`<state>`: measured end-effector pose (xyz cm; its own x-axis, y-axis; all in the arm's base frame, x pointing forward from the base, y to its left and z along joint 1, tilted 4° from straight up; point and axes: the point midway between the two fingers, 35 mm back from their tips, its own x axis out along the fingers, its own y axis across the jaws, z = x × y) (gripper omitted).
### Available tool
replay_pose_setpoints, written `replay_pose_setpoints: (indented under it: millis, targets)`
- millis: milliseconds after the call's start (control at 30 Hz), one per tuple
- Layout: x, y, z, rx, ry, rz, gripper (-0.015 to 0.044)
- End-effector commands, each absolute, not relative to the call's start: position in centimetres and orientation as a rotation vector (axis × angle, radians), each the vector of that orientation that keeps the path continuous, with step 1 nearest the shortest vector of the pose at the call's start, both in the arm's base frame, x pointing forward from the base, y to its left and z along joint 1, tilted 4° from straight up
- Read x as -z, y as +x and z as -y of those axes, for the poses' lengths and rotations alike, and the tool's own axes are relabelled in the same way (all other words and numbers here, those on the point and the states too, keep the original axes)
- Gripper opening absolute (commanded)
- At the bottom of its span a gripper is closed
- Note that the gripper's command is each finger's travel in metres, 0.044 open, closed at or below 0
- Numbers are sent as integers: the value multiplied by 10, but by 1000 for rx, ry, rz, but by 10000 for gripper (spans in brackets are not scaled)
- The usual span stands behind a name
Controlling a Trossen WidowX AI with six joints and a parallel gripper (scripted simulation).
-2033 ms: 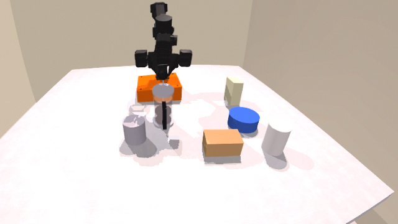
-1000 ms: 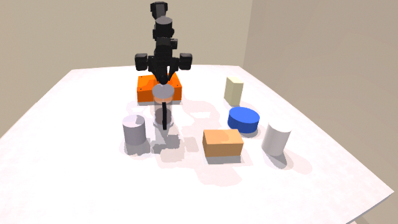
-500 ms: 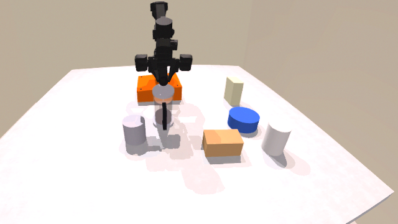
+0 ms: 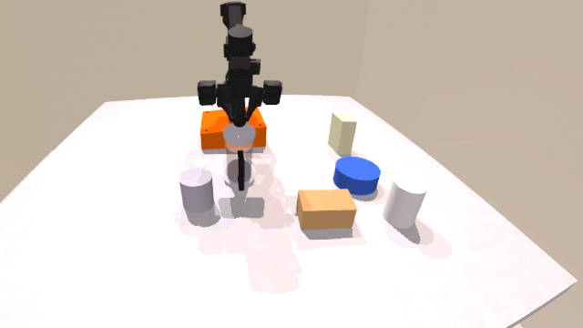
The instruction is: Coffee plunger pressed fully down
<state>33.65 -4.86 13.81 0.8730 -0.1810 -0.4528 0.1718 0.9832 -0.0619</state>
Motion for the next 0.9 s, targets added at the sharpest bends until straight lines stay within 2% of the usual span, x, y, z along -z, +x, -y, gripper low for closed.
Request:
replay_pose_setpoints:
  millis: [0,833,867]
  targets:
    - [-131,336,49,185,-25,-500,120]
    - [-137,339,49,184,-20,-481,120]
    - [-137,339,49,184,-20,-481,146]
